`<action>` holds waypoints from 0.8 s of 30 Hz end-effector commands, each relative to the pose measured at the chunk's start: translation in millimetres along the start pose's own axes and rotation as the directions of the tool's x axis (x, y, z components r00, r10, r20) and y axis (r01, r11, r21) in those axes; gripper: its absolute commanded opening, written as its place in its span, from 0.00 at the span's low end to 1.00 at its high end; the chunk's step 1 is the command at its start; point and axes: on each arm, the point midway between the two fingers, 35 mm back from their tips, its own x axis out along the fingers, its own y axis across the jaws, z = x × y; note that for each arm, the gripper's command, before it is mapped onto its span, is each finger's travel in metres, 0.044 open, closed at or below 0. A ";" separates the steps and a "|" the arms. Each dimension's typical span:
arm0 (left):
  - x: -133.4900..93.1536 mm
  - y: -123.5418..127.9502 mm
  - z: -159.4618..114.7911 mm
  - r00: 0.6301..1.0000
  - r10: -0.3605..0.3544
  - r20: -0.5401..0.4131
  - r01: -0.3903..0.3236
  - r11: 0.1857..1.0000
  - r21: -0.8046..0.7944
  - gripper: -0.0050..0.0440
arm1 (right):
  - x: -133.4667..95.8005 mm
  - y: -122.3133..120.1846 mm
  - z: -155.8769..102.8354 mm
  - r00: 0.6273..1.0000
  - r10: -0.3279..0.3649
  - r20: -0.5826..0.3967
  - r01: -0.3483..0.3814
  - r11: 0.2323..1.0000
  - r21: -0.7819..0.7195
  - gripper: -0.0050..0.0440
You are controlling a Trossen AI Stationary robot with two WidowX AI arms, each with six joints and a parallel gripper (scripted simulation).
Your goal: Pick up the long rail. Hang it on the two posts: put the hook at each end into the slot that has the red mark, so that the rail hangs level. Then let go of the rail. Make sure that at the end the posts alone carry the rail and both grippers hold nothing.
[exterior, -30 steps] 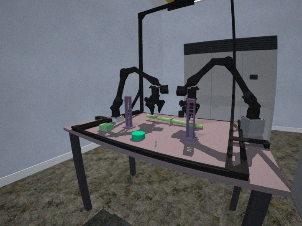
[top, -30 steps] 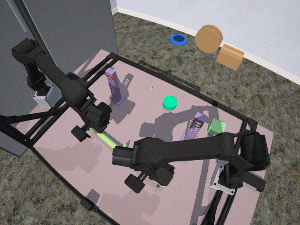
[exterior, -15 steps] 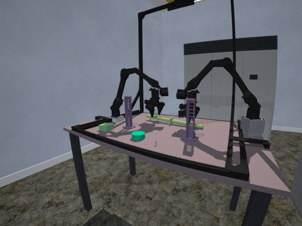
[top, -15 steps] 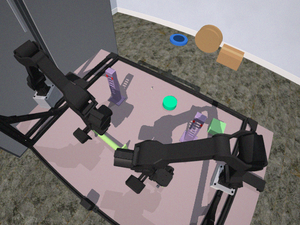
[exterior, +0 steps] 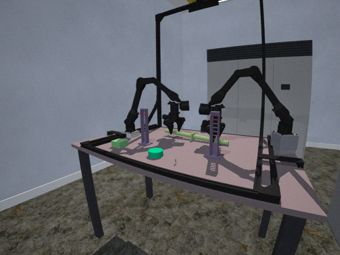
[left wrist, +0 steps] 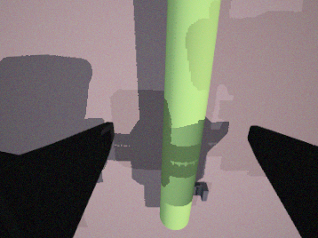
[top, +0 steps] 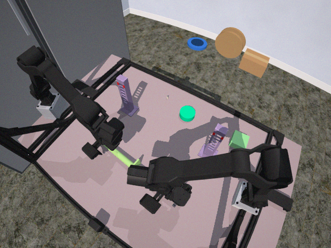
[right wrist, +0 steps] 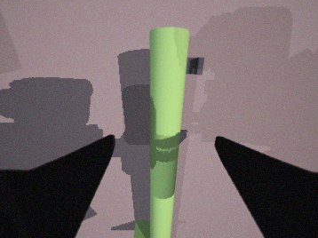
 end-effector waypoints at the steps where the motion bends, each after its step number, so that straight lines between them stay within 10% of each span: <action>1: 4.4 -0.5 -2.8 1.000 -0.001 -0.011 0.001 1.000 0.006 1.00 | 3.8 1.5 2.3 1.000 0.006 0.008 -0.006 1.000 -0.007 1.00; 18: 4.4 -0.5 -2.8 1.000 -0.001 -0.011 0.001 1.000 0.006 0.27 | 3.8 1.5 2.3 1.000 0.006 0.008 -0.006 1.000 -0.007 0.27; 24: 4.4 -0.5 -2.8 1.000 -0.001 -0.011 0.001 1.000 0.006 0.27 | 3.8 1.5 2.3 1.000 0.006 0.008 -0.006 1.000 -0.007 0.27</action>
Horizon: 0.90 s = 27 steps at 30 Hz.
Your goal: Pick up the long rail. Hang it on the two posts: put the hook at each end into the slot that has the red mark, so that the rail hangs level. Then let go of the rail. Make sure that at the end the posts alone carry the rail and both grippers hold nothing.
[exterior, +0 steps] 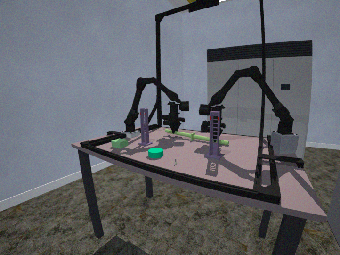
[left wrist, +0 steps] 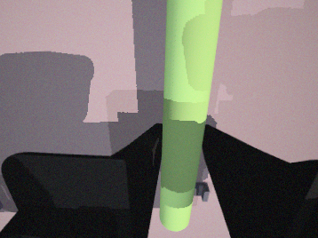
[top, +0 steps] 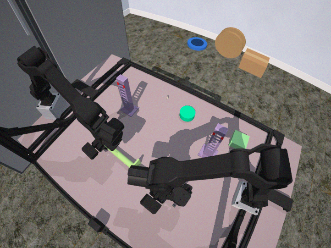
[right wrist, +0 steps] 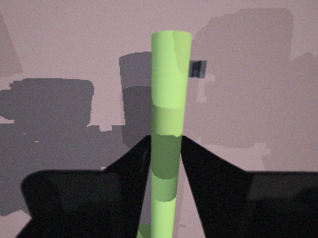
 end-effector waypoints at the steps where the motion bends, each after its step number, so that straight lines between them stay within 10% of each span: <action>1: 1.1 -0.2 -0.4 1.000 0.000 -0.001 0.000 1.000 0.006 0.27 | 1.2 0.3 0.3 1.000 0.002 0.001 -0.002 1.000 -0.007 0.27; 15: 1.1 -0.2 -0.4 1.000 0.000 -0.001 0.000 1.000 0.006 0.27 | 1.2 0.3 0.3 1.000 0.002 0.001 -0.002 1.000 -0.007 0.27; 19: -4.3 1.1 4.1 1.000 0.004 0.015 -0.005 1.000 0.005 0.10 | 4.4 1.2 2.9 1.000 0.007 0.017 -0.007 1.000 -0.007 0.10; 27: -41.8 0.3 0.0 1.000 0.000 -0.001 0.000 1.000 0.005 0.10 | -28.2 0.5 -1.2 1.000 0.002 0.001 -0.002 1.000 -0.008 0.10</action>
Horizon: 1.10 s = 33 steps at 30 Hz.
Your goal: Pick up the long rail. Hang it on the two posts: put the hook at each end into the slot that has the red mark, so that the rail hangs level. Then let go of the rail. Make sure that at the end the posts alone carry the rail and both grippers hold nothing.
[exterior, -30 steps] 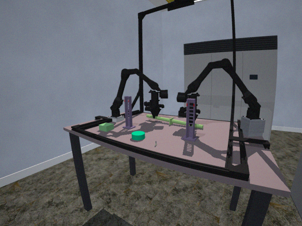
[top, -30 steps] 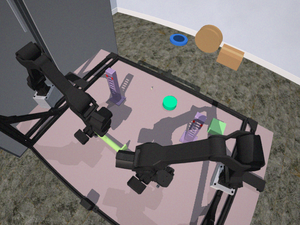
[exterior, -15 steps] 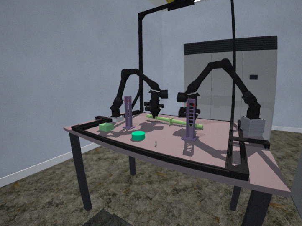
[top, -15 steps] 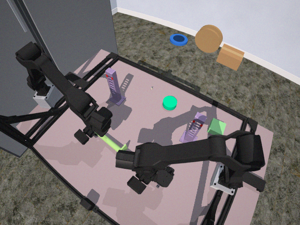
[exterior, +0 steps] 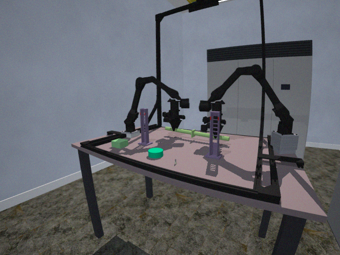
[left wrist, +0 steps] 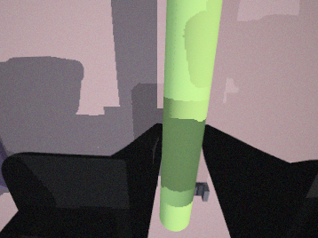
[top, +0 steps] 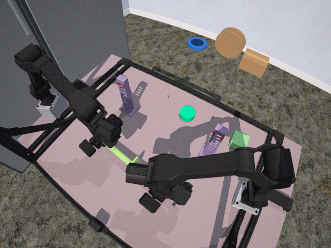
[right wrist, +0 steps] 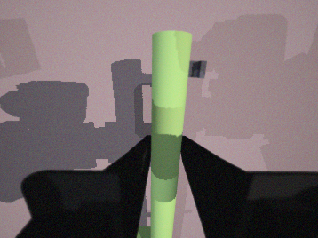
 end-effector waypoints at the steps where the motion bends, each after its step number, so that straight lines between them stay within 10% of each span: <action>1: -17.3 -0.1 2.1 1.000 -0.002 0.017 0.002 1.000 0.003 0.10 | -9.0 0.6 1.4 1.000 0.000 0.005 0.000 1.000 -0.005 0.10; 21: -17.3 0.5 2.2 1.000 -0.002 0.017 0.002 1.000 0.002 0.10 | -9.0 1.4 1.4 1.000 0.000 0.005 0.000 1.000 -0.005 0.10; 33: -17.3 42.9 4.3 1.000 -0.002 0.017 0.003 0.999 -0.043 0.10 | -9.3 58.0 2.1 1.000 0.000 0.006 0.000 0.999 -0.051 0.10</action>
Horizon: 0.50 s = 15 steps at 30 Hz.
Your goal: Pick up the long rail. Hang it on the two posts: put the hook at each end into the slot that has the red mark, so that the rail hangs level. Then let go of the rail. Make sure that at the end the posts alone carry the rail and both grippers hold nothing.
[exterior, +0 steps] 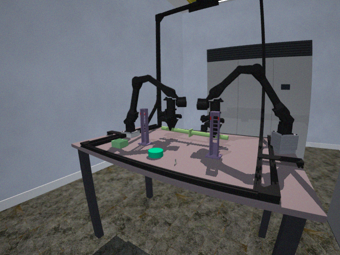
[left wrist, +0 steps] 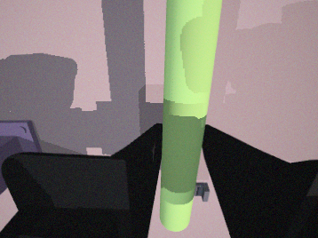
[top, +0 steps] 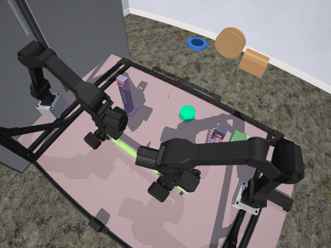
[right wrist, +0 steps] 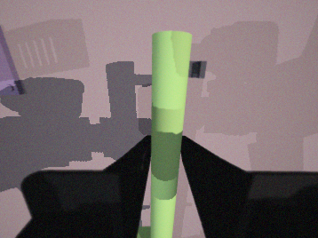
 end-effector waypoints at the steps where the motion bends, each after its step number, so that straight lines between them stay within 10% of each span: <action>1: -4.4 14.7 6.8 1.000 0.000 0.020 0.001 1.000 -0.011 0.10 | 2.2 19.4 5.3 1.000 0.003 0.010 -0.002 1.000 -0.017 0.10; 15: -6.3 7.3 9.7 1.000 0.000 0.020 0.001 1.000 -0.016 0.10 | 0.4 23.0 9.8 1.000 0.003 0.010 -0.002 1.000 -0.023 0.10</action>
